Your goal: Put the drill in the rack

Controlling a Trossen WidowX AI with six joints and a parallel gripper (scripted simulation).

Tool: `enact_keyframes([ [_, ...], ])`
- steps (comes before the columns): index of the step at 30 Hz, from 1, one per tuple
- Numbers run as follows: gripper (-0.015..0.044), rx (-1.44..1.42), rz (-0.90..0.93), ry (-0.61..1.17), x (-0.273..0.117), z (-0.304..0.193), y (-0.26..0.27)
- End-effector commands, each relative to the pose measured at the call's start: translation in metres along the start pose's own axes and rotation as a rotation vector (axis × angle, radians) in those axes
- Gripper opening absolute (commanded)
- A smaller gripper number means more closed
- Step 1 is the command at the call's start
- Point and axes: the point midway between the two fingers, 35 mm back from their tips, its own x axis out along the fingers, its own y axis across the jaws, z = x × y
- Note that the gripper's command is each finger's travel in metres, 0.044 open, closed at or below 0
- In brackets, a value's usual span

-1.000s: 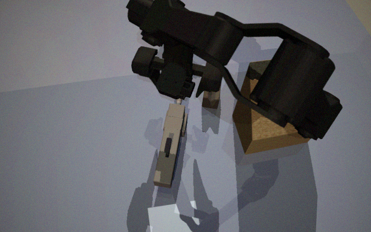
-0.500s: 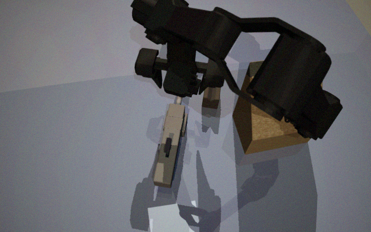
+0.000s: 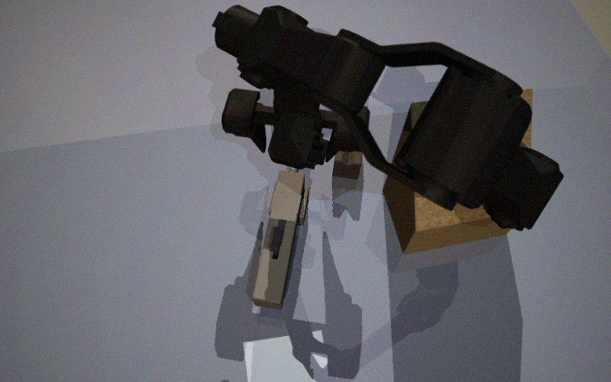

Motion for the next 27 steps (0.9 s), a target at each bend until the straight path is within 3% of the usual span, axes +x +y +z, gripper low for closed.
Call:
enact_keyframes([
  [1, 0.044, 0.007, -0.001, -0.006, 0.008, 0.003, 0.0],
  [22, 0.044, 0.006, 0.001, -0.01, 0.037, 0.012, 0.002],
  [27, 0.0309, -0.001, 0.002, -0.004, 0.033, 0.01, 0.001],
])
